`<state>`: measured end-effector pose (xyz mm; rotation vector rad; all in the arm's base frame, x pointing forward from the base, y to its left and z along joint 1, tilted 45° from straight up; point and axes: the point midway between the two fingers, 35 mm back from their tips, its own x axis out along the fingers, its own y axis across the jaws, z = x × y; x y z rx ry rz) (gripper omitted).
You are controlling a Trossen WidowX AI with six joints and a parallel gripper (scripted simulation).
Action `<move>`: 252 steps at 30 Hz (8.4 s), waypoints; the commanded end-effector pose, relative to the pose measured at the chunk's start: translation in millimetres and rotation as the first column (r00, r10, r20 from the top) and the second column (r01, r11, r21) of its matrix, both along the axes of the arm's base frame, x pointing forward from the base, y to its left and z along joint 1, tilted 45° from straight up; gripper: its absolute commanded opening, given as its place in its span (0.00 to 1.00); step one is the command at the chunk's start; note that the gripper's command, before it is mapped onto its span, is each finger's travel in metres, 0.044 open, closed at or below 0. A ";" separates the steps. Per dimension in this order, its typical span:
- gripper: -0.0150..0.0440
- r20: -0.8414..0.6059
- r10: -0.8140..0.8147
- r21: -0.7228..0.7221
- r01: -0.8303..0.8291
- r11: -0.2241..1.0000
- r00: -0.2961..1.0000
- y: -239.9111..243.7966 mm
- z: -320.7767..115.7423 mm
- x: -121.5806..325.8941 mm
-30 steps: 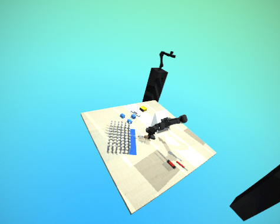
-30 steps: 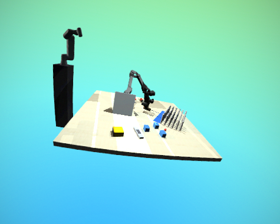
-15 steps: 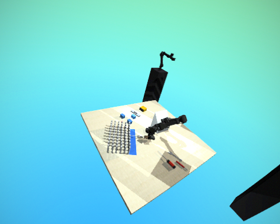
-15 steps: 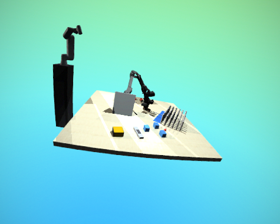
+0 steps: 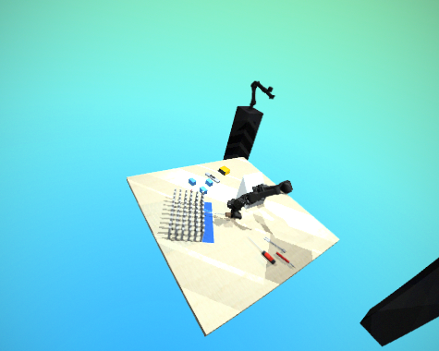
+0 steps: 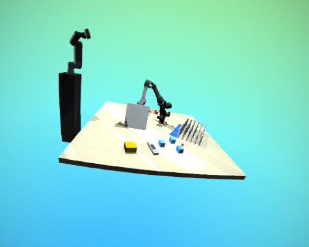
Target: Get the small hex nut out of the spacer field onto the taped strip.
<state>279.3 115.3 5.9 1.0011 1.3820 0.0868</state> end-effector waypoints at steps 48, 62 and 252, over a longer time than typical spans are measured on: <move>0.25 0.012 0.004 0.000 -0.004 1.000 1.000 -10.1 -7.3 30.9; 0.25 0.013 0.004 -0.001 -0.004 1.000 1.000 -13.2 -10.1 38.9; 0.25 0.008 -0.001 -0.004 0.001 1.000 1.000 -28.6 -53.5 108.5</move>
